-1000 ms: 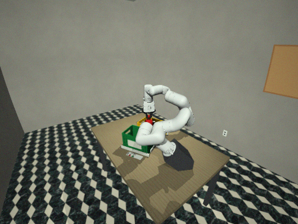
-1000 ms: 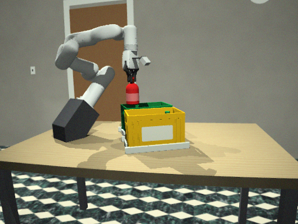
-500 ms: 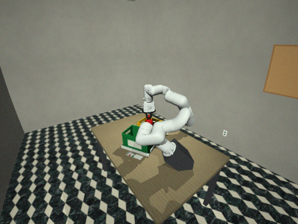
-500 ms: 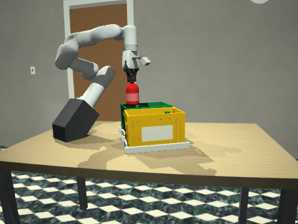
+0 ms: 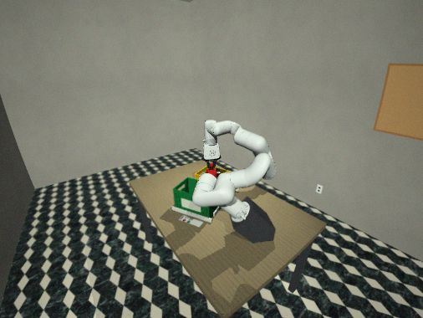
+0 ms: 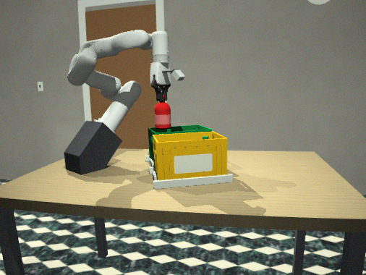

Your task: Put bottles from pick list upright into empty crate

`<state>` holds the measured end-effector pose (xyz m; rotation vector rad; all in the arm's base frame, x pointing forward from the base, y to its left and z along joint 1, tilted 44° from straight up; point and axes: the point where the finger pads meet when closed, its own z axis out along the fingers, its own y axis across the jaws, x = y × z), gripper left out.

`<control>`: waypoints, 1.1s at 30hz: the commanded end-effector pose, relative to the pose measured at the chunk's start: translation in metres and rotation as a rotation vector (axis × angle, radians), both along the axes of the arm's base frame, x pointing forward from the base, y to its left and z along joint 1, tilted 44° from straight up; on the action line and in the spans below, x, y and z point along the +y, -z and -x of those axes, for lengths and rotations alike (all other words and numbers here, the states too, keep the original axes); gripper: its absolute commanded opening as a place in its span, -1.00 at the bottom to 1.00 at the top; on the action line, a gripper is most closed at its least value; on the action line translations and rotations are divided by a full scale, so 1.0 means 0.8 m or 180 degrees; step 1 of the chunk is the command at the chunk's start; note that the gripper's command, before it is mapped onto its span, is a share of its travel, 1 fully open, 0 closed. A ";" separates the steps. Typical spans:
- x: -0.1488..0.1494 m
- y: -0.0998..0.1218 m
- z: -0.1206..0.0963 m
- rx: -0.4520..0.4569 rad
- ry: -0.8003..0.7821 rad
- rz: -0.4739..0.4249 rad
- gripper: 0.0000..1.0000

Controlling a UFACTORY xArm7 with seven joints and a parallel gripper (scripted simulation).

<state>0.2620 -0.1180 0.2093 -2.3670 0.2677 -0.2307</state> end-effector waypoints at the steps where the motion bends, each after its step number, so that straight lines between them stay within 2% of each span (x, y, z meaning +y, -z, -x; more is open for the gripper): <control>1: 0.002 0.003 -0.002 -0.0005 0.0010 0.0002 -1.00; 33: 0.025 0.028 -0.010 -0.0005 0.0010 0.0003 -1.00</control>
